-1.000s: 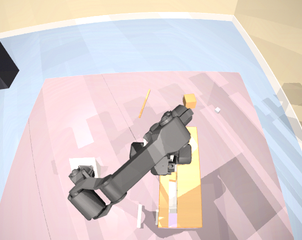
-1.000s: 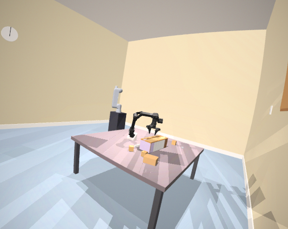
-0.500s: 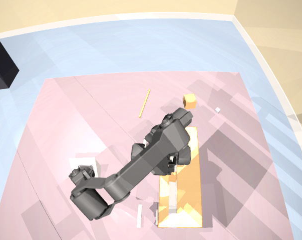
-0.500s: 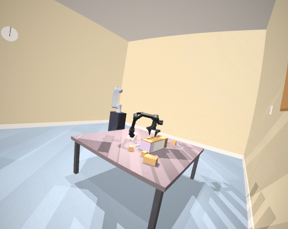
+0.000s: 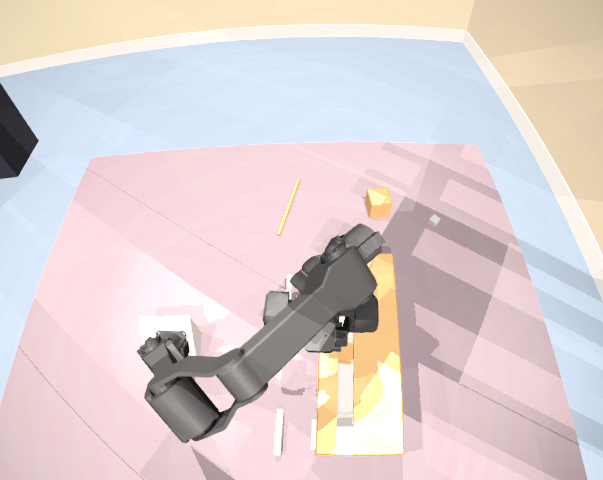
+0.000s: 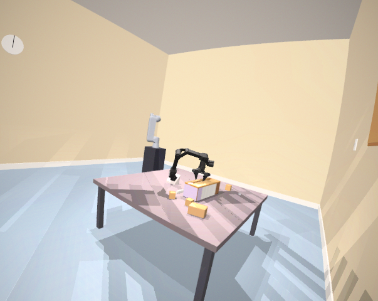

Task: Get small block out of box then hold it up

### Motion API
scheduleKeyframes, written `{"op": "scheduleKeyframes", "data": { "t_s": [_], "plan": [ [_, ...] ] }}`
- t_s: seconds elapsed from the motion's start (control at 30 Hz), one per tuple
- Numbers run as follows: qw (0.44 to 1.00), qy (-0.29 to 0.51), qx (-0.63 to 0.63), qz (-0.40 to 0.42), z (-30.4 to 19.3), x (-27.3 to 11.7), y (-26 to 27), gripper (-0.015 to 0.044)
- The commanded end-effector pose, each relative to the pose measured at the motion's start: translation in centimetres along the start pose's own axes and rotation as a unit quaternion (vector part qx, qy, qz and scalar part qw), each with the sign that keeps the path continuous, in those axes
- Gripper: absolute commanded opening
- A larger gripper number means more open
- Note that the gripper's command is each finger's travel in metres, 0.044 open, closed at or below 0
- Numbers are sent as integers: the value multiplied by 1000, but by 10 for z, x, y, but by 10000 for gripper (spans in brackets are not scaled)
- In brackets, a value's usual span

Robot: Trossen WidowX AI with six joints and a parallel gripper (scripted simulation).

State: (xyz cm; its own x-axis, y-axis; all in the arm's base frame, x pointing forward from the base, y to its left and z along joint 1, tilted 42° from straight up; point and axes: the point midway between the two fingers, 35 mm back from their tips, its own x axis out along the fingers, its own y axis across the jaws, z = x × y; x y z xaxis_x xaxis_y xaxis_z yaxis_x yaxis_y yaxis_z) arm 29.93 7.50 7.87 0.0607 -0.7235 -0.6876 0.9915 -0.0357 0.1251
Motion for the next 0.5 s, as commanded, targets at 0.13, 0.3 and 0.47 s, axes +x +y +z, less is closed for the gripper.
{"op": "scheduleKeyframes", "data": {
  "t_s": [0.13,0.3,0.47],
  "plan": [
    [1000,-6,-6,-2,-2,16,-2,400],
    [1000,-8,-8,-4,-4,24,-3,400],
    [1000,-9,-9,-4,-4,28,-4,400]
  ]
}}
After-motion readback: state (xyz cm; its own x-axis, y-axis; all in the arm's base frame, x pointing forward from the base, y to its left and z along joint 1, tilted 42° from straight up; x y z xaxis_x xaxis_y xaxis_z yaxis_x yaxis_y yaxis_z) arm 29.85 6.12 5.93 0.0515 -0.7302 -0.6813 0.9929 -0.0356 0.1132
